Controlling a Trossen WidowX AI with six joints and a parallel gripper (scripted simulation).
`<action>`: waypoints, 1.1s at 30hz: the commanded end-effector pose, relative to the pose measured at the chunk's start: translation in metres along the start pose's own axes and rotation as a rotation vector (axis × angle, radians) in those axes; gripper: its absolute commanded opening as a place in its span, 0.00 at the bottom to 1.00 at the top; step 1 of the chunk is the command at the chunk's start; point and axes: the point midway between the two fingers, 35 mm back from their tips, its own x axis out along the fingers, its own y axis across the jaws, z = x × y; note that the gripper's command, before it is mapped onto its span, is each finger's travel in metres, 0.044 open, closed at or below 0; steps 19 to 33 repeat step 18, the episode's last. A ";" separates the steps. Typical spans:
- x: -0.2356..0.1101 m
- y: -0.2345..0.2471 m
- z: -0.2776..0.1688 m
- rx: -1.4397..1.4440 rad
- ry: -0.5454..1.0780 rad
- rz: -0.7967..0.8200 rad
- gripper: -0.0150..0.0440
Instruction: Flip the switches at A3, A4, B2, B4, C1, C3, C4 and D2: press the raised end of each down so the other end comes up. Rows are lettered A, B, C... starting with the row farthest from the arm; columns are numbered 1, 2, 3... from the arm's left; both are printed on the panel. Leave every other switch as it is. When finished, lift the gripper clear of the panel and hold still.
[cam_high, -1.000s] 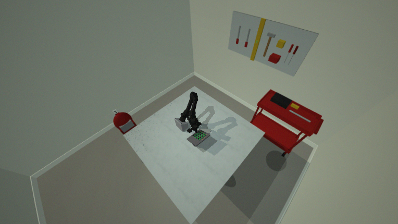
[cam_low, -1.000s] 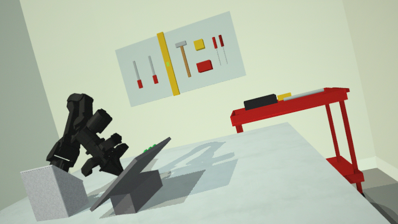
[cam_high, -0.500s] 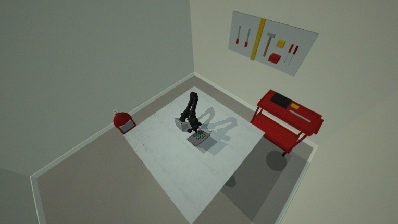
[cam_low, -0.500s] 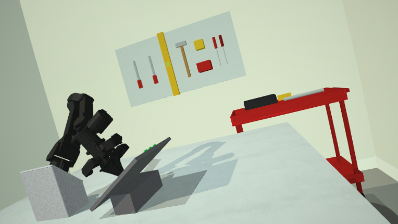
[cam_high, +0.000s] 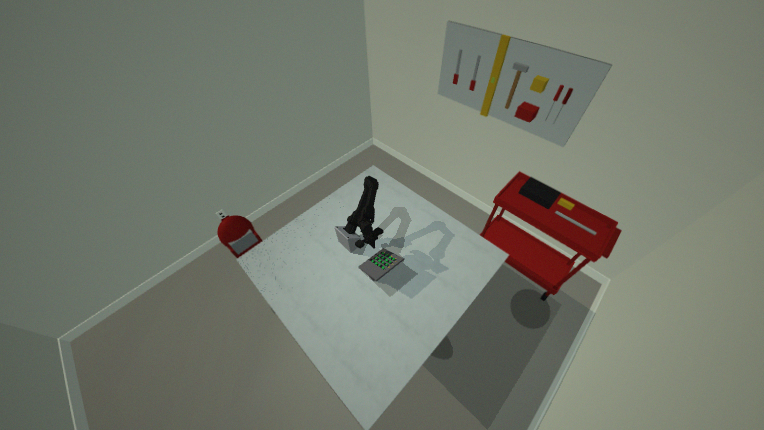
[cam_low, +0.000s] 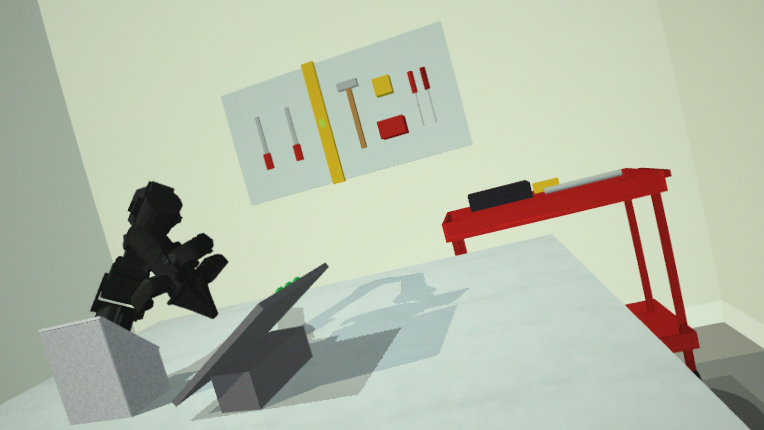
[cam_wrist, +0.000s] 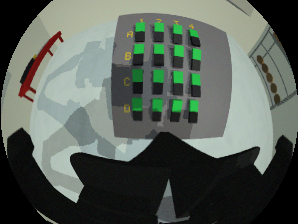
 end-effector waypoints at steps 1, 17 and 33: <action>-0.008 0.004 0.000 -0.008 -0.003 0.009 0.25; -0.015 -0.010 0.070 -0.011 -0.005 0.009 0.25; -0.015 -0.010 0.070 -0.011 -0.005 0.009 0.25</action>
